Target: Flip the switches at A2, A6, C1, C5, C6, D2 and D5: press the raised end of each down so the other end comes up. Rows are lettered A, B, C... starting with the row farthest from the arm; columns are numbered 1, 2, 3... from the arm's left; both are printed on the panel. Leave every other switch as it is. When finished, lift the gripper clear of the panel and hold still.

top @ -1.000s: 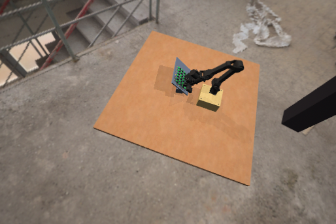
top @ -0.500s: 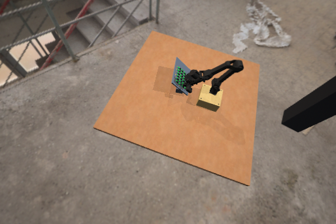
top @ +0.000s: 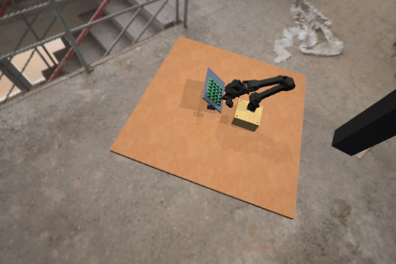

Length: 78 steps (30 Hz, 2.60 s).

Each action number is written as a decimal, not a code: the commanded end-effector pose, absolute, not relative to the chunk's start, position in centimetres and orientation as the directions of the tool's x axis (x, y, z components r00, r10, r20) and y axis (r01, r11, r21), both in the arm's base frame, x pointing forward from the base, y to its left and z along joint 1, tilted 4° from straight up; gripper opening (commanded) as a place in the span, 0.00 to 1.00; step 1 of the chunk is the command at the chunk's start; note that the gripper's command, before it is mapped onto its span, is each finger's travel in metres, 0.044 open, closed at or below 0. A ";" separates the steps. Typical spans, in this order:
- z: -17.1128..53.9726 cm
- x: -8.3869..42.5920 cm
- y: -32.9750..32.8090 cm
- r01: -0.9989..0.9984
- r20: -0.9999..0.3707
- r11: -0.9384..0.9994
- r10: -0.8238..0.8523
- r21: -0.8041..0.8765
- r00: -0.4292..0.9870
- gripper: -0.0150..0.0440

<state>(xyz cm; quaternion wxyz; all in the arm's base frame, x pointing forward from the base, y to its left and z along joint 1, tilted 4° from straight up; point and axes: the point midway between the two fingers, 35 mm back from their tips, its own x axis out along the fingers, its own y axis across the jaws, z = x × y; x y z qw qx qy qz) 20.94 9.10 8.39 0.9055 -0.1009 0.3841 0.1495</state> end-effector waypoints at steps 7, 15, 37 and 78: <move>8.8 22.3 5.8 -0.344 -0.753 0.936 0.173 -0.075 0.635 0.25; 9.2 24.1 0.3 -0.351 -0.755 0.932 0.165 -0.091 0.635 0.25; 6.6 27.8 -2.0 -0.344 -0.740 0.936 0.176 -0.079 0.649 0.25; 5.5 28.8 -1.8 -0.344 -0.740 0.936 0.176 -0.079 0.649 0.25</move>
